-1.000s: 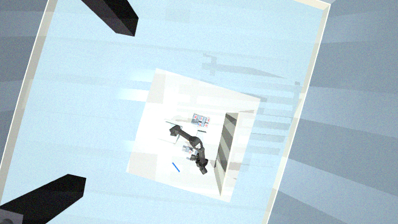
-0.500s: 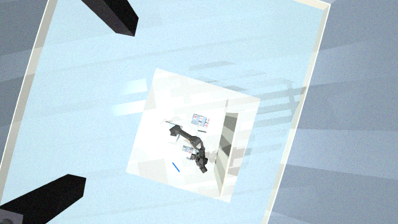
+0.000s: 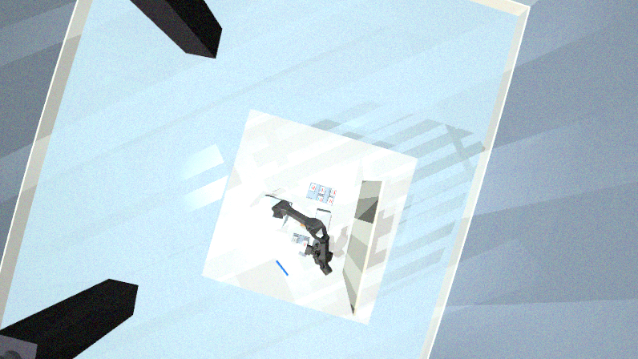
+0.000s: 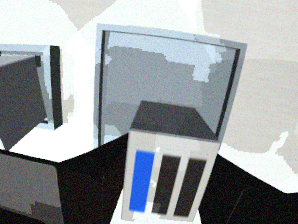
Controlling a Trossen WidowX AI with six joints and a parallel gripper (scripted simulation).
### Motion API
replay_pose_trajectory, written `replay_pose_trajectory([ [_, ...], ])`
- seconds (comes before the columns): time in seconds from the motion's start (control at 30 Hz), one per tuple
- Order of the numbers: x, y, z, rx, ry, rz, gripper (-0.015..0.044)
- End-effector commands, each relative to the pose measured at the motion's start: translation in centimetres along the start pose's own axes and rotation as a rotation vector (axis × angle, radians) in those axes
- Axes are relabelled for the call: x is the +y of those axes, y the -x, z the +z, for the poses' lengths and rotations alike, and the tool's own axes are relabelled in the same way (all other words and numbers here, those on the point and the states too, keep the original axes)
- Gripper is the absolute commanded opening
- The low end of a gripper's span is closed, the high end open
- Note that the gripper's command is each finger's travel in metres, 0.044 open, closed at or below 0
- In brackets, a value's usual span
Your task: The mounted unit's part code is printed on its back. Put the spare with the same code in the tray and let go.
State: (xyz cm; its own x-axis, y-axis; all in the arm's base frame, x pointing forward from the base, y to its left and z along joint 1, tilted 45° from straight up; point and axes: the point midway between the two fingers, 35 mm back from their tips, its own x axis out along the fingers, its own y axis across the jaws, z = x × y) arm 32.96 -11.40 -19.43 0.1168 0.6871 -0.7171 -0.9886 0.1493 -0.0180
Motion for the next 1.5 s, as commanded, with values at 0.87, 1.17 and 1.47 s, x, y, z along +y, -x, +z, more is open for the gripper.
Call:
replay_pose_trajectory([
  [0.87,-0.1,3.5,-0.1,0.001,-0.003,-0.001,0.044],
  [1.17,0.0,9.8,-0.3,0.002,-0.012,-0.025,0.044],
  [1.47,0.0,9.8,-0.3,0.002,-0.012,-0.025,0.044],
])
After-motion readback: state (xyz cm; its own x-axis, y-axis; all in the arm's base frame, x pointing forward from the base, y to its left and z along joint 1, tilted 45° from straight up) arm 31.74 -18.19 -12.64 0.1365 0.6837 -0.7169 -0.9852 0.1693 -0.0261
